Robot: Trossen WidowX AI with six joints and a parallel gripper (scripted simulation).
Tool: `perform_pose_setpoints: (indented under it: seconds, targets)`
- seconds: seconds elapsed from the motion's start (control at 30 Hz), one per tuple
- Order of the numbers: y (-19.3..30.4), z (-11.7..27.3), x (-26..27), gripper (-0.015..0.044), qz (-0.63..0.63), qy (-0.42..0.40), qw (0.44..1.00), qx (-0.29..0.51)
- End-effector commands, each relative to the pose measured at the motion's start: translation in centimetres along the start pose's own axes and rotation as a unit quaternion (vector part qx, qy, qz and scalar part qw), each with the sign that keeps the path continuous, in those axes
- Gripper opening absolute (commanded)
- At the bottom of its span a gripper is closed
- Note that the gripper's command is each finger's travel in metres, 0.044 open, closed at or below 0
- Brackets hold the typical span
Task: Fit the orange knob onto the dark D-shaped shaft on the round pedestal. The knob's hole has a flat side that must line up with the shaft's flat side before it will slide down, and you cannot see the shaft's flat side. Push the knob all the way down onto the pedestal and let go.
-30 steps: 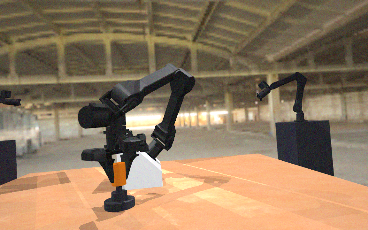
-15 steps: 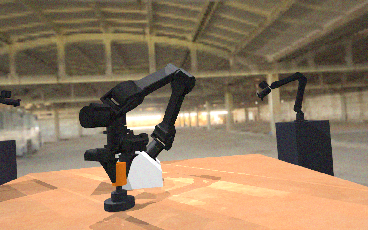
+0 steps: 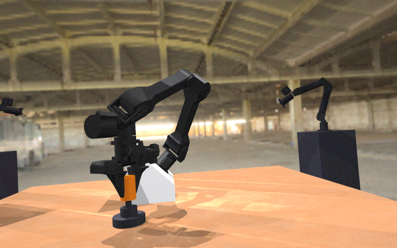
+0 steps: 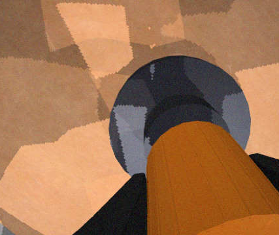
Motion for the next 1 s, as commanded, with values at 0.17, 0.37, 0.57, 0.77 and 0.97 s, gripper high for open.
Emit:
perform_pose_setpoints:
  seconds: [0.17, 0.37, 0.57, 0.77, 0.97]
  targets:
    - [-0.12, -0.19, -0.09, 0.0, 0.004, 0.002, 1.0, 0.001]
    - [-0.09, -0.17, 0.01, 0.0, 0.004, 0.002, 1.0, 0.001]
    - [-0.03, -0.21, 0.22, 0.0, 0.004, 0.002, 1.0, 0.001]
    - [-0.02, -0.25, 0.44, 0.0, 0.004, 0.002, 1.0, 0.001]
    - [-0.06, 0.23, 0.46, 0.0, 0.004, 0.002, 1.0, 0.001]
Point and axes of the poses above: the point midway between the two fingers, 35 mm back from their tips, its own z axis back along the fingers, its own x axis across the jaws, y = z × x, the point moved 4 cm from there along z, back along the fingers, and after that the axes turned 15 degrees about z, right-handed, at the moved point
